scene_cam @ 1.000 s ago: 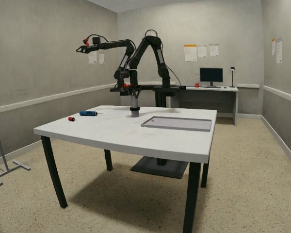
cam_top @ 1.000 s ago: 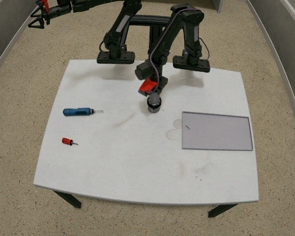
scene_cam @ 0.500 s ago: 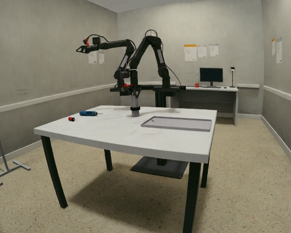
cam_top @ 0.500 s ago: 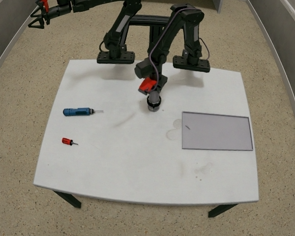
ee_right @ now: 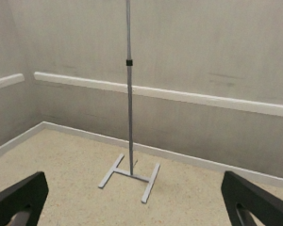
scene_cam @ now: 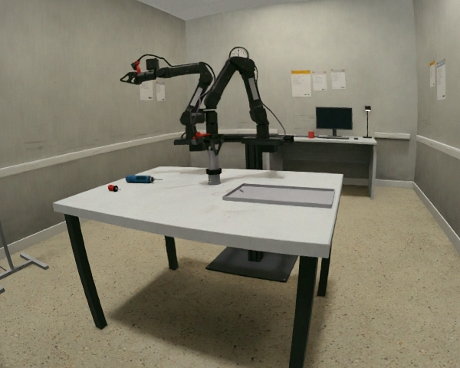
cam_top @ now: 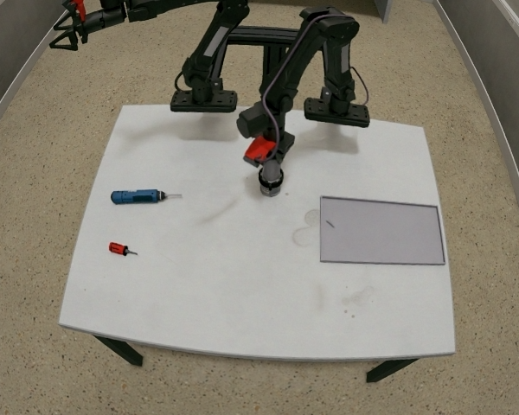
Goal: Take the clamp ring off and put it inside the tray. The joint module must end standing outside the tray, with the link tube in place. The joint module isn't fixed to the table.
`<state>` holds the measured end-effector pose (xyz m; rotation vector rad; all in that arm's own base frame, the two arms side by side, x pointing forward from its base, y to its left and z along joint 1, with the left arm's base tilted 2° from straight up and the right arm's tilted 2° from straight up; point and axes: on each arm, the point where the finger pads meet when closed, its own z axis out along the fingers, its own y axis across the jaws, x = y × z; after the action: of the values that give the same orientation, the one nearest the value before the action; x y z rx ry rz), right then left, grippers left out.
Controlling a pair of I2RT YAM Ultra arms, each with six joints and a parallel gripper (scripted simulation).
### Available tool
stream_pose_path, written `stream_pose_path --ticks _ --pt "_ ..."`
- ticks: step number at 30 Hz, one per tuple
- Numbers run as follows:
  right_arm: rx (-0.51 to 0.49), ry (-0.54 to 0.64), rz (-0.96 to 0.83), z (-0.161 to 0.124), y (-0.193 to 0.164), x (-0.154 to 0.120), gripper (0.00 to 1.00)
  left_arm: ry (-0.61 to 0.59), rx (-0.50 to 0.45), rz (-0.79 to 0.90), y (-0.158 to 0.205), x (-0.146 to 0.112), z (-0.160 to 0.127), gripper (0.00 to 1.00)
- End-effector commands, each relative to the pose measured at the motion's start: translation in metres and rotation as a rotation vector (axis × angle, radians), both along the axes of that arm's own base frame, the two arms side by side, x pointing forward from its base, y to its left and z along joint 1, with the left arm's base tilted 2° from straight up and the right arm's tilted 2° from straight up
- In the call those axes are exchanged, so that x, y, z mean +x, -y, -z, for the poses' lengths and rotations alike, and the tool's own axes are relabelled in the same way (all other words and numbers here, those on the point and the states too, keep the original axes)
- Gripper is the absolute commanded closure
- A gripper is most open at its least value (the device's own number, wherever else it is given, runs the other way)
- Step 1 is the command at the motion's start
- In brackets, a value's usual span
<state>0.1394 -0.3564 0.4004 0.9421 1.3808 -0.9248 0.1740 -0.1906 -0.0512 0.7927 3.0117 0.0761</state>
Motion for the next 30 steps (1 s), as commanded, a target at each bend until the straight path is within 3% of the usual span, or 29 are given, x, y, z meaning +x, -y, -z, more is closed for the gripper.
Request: stream_pose_path --ticks 1,30 --pt "-0.023 0.008 -0.001 -0.0090 -0.0020 0.0001 0.00 -0.060 -0.021 0.017 0.0006 -0.0212 -0.0014 0.52" --pt "-0.023 0.008 -0.001 -0.0090 -0.0020 0.0001 0.00 -0.080 -0.021 0.022 0.0005 -0.0261 0.0000 0.52"
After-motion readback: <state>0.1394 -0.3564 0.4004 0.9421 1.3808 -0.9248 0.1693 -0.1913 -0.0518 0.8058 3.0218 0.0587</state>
